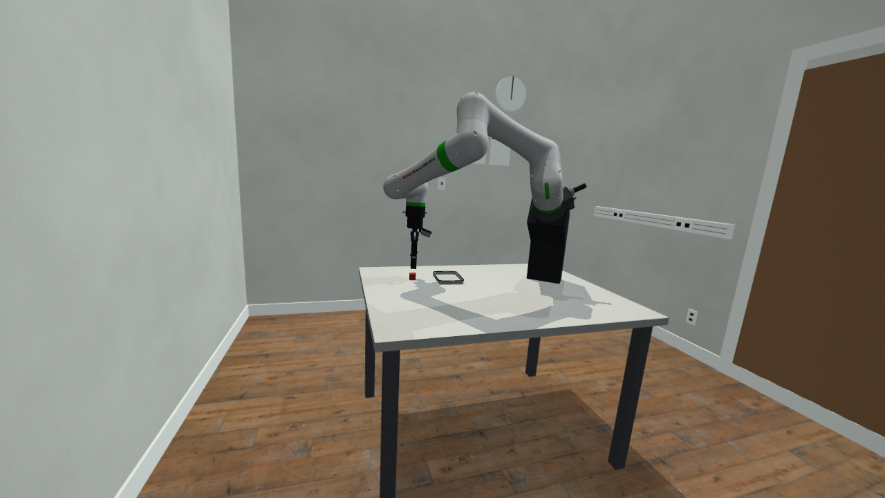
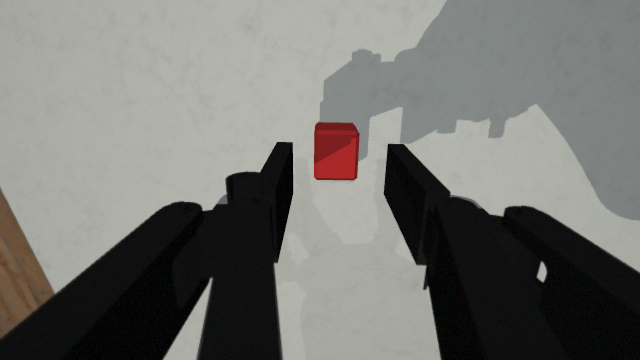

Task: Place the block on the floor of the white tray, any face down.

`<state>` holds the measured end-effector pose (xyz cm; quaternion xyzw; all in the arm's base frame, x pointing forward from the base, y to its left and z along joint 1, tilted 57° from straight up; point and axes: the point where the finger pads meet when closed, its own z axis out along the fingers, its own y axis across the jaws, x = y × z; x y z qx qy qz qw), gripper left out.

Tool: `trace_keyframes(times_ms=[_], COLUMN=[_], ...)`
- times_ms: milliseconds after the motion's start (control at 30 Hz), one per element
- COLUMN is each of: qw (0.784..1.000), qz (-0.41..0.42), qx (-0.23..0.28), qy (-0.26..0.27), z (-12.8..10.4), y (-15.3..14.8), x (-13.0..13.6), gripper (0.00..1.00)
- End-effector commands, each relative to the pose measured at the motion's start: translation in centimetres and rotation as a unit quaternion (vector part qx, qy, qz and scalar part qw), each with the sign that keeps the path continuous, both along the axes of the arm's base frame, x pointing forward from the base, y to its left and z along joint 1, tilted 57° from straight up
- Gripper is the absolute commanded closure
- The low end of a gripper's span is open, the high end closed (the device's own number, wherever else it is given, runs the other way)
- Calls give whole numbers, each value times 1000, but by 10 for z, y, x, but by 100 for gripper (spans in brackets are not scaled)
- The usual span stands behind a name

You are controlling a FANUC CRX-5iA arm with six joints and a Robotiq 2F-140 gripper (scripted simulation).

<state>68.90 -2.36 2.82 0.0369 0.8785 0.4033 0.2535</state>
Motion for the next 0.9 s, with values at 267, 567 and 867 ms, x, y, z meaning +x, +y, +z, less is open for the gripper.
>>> trace_keyframes(times_ms=[267, 567, 867], qw=[1000, 1000, 1000], qz=[-1, -1, 0], qx=[-1, -1, -1], qy=[0, 0, -1], z=[1, 0, -2], y=[-1, -1, 2], x=[0, 0, 3], gripper=[64, 64, 64])
